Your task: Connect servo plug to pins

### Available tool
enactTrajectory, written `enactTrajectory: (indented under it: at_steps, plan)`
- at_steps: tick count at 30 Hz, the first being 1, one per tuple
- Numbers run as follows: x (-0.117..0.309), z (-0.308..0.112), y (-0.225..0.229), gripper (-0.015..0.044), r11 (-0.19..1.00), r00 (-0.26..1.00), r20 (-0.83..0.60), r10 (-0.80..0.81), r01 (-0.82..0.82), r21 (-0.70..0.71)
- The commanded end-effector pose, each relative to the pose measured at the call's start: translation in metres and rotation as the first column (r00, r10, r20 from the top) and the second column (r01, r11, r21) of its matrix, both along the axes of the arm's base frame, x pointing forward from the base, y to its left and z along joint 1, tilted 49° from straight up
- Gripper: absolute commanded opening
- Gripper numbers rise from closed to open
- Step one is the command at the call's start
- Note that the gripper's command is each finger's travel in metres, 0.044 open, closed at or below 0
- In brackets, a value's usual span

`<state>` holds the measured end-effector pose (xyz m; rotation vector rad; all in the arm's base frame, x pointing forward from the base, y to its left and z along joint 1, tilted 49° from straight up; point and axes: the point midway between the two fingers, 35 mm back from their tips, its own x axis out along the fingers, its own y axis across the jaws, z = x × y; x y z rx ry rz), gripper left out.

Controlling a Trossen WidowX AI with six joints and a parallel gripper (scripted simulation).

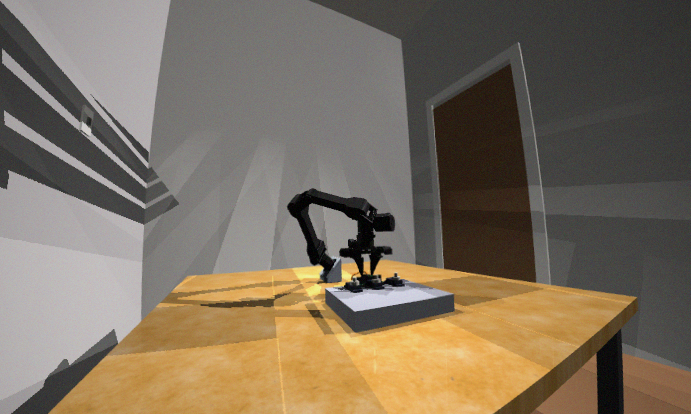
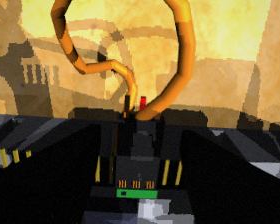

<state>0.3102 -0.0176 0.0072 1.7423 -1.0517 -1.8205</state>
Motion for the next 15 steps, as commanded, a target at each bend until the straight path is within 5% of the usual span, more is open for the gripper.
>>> enactTrajectory:
  at_steps: [1,8,15]
  plan:
    - [0.002,0.004,0.005,0.0263,1.000,1.000,-0.002,0.007,-0.007,0.000]
    - [0.008,0.039,0.045,0.0440,1.000,1.000,-0.003,0.006,-0.006,0.001]
    - [0.008,0.039,0.045,0.0440,1.000,1.000,-0.003,0.006,-0.006,0.001]
